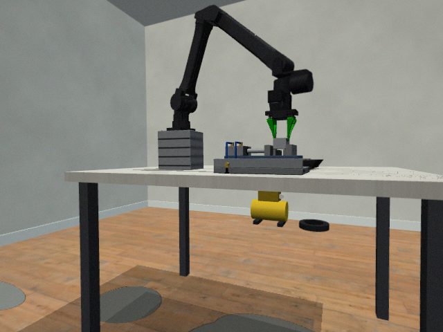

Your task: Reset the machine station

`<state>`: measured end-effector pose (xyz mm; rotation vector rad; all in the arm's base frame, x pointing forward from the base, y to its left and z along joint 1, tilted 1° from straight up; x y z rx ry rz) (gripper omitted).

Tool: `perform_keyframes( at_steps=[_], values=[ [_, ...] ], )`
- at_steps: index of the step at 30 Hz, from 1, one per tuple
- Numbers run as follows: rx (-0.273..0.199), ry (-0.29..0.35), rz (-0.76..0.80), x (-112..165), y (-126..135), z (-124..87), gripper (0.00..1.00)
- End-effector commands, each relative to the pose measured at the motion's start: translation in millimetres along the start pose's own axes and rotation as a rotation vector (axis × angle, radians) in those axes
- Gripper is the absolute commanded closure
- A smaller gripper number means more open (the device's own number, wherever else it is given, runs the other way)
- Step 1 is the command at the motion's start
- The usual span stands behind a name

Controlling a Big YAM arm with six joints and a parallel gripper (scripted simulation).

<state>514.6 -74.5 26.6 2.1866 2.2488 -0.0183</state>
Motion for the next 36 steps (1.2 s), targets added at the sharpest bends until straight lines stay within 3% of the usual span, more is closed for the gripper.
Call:
perform_keyframes(
  at_steps=[1,36],
  values=[
    [0.004,-0.004,0.002,0.5,-0.9,5.7,1.0],
    [-0.002,-0.005,0.002,0.4,-0.3,3.1,1.0]
  ],
)
Point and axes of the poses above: the point where the finger pads meet when closed, its own z axis out along the fingers, its own y axis across the jaws, x = y × z, the point moved 8 cm from there along -z, back along the fingers, and after that the axes turned 5 degrees about z, right-handed, at the moved point
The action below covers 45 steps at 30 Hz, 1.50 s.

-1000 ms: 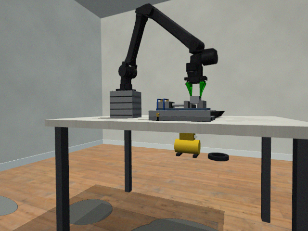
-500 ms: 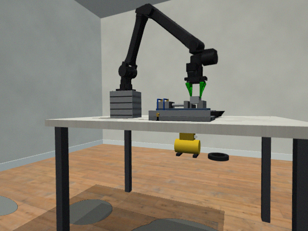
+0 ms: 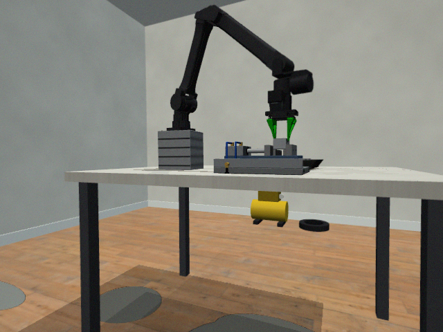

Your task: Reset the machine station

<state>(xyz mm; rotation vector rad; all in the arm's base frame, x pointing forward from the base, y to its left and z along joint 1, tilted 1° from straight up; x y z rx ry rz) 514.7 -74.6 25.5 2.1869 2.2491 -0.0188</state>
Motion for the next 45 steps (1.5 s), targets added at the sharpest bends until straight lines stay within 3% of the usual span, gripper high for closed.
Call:
perform_keyframes(
  at_steps=[1,9,10,45],
  values=[
    [-0.003,-0.005,0.003,0.3,-0.3,2.0,1.0],
    [-0.003,-0.005,0.003,0.3,-0.3,1.9,1.0],
    [-0.003,-0.005,0.003,0.3,-0.3,1.9,0.36],
    [-0.003,-0.005,0.003,0.3,-0.3,1.8,0.36]
  ],
)
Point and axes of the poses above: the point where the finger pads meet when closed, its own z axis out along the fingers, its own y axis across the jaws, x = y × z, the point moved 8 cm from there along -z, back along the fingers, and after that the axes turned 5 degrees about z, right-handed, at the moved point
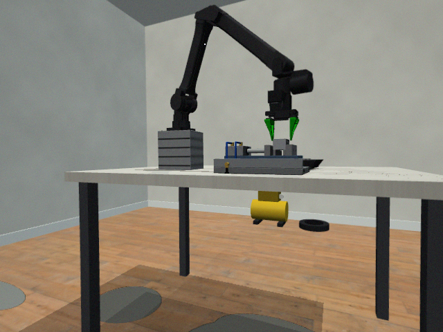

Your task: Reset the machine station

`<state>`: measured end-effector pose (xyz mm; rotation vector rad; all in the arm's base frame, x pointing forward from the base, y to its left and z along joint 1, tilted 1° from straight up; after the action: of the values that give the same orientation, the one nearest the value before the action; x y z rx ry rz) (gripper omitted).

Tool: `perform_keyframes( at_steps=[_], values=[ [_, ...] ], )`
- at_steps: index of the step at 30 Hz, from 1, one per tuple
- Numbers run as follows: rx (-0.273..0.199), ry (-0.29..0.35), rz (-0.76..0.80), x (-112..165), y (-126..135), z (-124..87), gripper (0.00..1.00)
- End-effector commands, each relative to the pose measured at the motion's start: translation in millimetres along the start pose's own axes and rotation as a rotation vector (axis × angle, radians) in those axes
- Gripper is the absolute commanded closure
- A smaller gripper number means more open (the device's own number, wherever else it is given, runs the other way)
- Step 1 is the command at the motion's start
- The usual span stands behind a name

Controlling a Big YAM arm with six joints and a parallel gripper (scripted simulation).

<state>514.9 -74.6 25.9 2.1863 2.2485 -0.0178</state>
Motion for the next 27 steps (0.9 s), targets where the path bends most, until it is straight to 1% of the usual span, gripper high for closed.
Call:
perform_keyframes(
  at_steps=[1,4,7,9,22,27],
  values=[
    [-0.002,-0.005,0.002,0,-1,2,0.36],
    [-0.003,-0.005,0.003,0,-1,-1,0.36],
    [-0.008,-0.006,0.003,0,0,-9,0.36],
    [-0.008,-0.006,0.003,0,0,-9,0.36],
    [-0.051,-0.013,0.003,-1,14,-54,0.36],
    [-0.043,-0.012,0.003,-1,15,-59,0.36]
  ],
)
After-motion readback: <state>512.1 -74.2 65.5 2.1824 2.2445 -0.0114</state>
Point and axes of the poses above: the point where the finger pads meet when closed, its own z axis out along the fingers, its own y axis across the jaws, x = y × z, the point moved 8 cm from there along -z, back along the fingers, and after that the axes turned 5 degrees about z, right-handed, at the moved point
